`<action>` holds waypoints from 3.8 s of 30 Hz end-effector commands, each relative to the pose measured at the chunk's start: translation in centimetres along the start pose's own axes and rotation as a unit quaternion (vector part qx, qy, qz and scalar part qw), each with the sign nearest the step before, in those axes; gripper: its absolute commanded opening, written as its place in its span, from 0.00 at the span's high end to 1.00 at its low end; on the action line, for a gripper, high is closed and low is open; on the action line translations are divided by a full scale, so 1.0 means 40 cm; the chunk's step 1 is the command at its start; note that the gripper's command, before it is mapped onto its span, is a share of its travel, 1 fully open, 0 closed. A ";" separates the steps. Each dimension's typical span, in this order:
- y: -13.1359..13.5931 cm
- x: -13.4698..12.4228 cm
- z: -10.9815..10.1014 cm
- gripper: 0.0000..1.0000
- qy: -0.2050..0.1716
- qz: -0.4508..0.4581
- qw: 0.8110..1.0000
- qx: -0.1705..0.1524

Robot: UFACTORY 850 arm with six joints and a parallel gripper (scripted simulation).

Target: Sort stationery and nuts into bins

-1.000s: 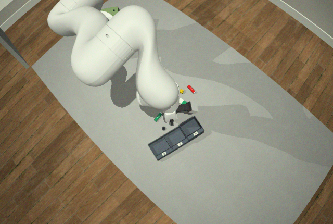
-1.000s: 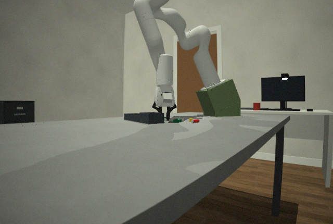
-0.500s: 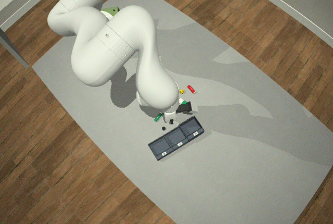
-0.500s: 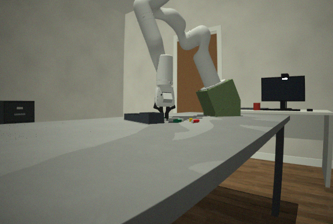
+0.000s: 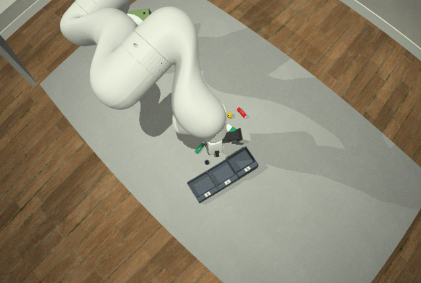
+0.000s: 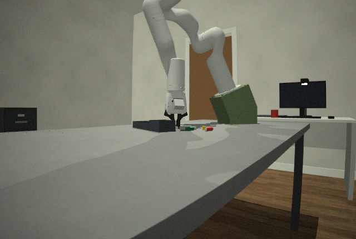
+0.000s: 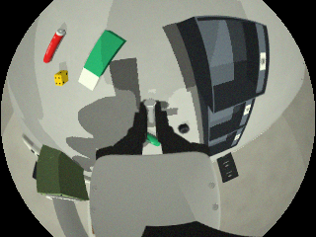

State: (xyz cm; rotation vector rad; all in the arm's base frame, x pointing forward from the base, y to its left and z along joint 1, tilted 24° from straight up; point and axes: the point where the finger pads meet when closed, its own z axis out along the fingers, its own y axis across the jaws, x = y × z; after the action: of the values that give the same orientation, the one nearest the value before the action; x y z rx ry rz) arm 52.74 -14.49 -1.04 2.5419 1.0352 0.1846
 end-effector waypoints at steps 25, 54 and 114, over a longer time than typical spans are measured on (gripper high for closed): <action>0.001 0.001 -0.126 1.00 0.000 0.000 1.000 0.000; 0.046 0.003 -0.174 1.00 0.000 0.000 1.000 0.000; 0.272 0.013 -0.130 1.00 0.000 -0.193 0.981 -0.001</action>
State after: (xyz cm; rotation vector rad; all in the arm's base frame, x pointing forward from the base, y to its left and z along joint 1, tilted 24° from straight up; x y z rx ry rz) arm 58.53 -19.48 8.49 2.2849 1.4992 0.0743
